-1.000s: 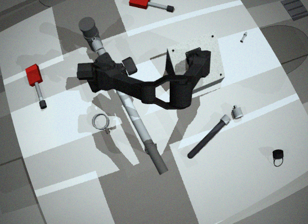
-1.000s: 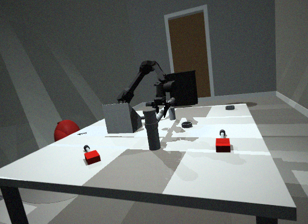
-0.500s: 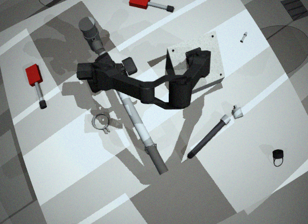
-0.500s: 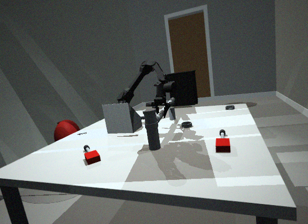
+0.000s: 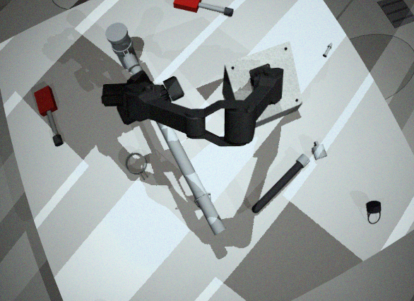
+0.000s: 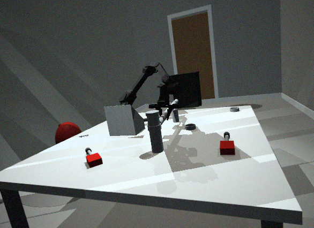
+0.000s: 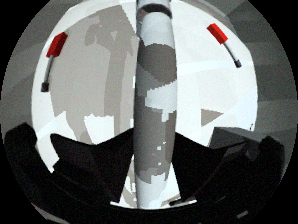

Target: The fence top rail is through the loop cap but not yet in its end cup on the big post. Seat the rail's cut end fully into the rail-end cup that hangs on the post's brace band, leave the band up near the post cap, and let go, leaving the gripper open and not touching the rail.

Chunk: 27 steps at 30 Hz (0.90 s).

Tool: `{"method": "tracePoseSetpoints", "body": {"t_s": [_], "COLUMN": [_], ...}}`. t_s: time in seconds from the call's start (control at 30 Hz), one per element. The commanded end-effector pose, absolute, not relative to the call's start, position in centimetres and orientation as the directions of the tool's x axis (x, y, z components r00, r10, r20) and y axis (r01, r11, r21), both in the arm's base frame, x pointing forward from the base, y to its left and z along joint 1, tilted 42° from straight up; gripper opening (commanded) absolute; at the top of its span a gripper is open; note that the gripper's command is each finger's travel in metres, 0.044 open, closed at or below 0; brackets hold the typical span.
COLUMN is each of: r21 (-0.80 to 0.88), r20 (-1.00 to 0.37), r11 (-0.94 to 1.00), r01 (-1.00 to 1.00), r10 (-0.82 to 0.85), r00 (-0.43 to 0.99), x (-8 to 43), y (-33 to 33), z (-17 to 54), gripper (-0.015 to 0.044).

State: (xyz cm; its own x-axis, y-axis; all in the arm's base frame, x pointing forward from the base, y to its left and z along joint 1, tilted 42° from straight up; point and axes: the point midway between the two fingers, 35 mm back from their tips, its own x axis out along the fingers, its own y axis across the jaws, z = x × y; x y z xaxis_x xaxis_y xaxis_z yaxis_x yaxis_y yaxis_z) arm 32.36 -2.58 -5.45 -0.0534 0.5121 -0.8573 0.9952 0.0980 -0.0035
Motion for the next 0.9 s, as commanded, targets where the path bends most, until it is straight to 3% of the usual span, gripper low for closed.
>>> {"method": "tracePoseSetpoints", "body": {"t_s": [0.0,0.87], "r21": [0.013,0.013], "r20": [-0.870,-0.870], "r11": [0.081,0.081], "r01": [0.997,0.997], "r10": [0.492,0.492], "r00": [-0.029,-0.029], "x": [33.05,33.92], "y": [-3.93,-4.53], "z": [-5.38,-4.97], "gripper": [0.0000,0.0000]}}
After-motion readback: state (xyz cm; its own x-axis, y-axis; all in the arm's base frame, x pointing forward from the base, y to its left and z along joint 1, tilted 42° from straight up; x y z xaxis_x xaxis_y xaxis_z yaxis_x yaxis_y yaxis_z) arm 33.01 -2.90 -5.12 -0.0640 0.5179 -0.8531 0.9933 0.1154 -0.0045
